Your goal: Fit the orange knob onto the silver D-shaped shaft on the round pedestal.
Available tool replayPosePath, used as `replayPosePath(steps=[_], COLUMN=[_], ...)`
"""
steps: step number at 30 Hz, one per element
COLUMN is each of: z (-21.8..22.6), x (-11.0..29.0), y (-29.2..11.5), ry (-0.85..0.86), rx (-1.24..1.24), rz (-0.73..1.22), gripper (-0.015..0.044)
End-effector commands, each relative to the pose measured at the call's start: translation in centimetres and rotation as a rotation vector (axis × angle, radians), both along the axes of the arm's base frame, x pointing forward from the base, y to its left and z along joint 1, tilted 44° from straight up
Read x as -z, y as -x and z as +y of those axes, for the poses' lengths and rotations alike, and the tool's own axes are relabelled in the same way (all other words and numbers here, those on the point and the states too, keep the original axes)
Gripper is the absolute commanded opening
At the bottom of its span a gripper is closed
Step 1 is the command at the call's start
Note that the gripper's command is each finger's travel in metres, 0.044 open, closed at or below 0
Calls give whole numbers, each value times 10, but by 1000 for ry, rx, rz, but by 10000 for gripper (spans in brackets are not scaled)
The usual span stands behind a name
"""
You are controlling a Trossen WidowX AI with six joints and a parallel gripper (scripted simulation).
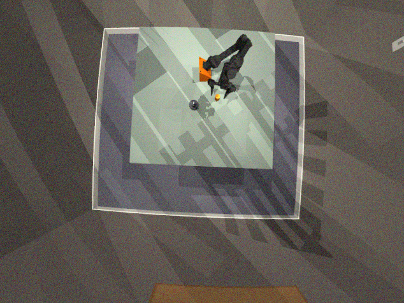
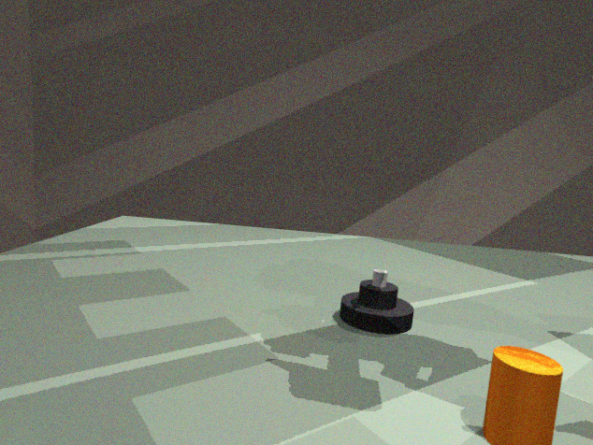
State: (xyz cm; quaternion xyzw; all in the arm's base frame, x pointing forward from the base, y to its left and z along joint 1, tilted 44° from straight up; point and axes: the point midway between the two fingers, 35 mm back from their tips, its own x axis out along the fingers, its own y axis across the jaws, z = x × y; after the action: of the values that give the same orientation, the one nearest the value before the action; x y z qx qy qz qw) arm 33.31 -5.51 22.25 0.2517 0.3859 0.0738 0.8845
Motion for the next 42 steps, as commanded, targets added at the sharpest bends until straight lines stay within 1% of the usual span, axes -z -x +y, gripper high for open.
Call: replayPosePath(steps=[1,4,6,8,10,21,26,42], z=[43,72,93,112,124,127,150,169], x=[50,79,97,112,119,118,142,159], y=[17,36,53,74,88,92,95,98], ry=[-251,-388,-470,-529,-554,-556,-557,-557], rx=[35,83,134,201,251,258,258,258], rz=[325,577,781,997,1137,1155,1155,1155], gripper=[440,440,440,440,440,440,440,440])
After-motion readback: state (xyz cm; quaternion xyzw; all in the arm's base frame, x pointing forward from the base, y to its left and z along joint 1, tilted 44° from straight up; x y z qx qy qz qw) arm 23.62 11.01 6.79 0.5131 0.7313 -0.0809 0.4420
